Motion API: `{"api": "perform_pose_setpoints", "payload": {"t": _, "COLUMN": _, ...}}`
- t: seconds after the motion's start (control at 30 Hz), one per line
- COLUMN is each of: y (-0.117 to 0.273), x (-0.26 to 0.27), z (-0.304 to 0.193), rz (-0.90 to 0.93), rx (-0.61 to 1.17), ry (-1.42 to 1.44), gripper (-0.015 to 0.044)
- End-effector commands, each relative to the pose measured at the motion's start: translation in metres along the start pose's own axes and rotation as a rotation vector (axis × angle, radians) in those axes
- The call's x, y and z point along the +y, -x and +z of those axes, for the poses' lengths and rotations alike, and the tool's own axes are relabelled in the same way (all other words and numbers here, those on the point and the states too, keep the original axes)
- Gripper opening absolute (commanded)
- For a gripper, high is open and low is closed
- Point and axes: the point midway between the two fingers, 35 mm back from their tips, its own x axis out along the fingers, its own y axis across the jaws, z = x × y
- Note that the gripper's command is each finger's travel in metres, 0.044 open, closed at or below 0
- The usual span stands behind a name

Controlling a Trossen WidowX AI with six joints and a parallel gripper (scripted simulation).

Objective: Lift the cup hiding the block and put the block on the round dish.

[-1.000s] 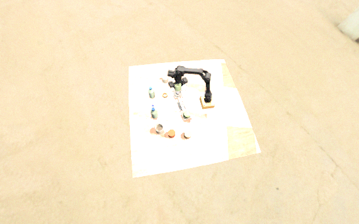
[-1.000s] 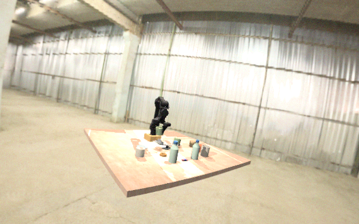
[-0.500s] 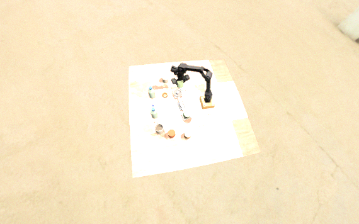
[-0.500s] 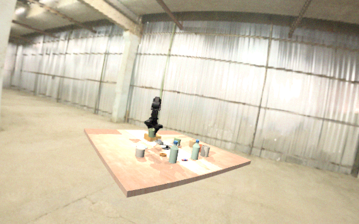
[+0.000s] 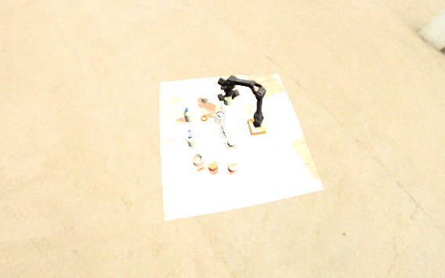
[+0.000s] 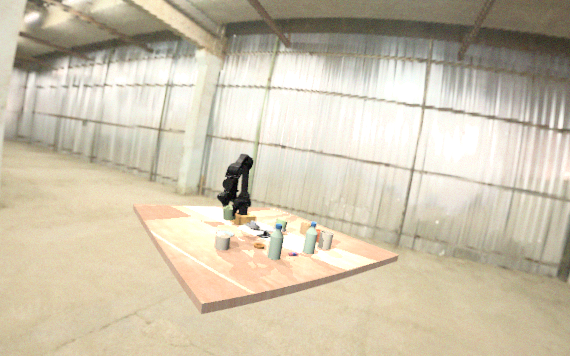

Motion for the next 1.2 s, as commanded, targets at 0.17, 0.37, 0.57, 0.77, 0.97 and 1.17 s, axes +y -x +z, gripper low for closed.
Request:
{"api": "perform_pose_setpoints", "payload": {"t": 0.17, "y": -0.013, "x": -0.042, "z": 0.013, "rz": -0.001, "rx": -0.012, "ry": 0.002, "gripper": 0.0}}
{"api": "perform_pose_setpoints", "payload": {"t": 0.37, "y": -0.023, "x": -0.068, "z": 0.019, "rz": -0.003, "rx": -0.014, "ry": 0.002, "gripper": 0.0}}
{"api": "perform_pose_setpoints", "payload": {"t": 0.57, "y": -0.033, "x": -0.095, "z": 0.021, "rz": -0.005, "rx": -0.016, "ry": 0.002, "gripper": 0.0}}
{"api": "perform_pose_setpoints", "payload": {"t": 0.77, "y": -0.04, "x": -0.115, "z": 0.022, "rz": -0.007, "rx": -0.017, "ry": 0.001, "gripper": 0.0}}
{"api": "perform_pose_setpoints", "payload": {"t": 0.97, "y": -0.053, "x": -0.115, "z": 0.022, "rz": -0.007, "rx": -0.017, "ry": 0.001, "gripper": 0.0}}
{"api": "perform_pose_setpoints", "payload": {"t": 1.17, "y": -0.079, "x": -0.116, "z": 0.022, "rz": -0.007, "rx": -0.017, "ry": 0.001, "gripper": 0.0}}
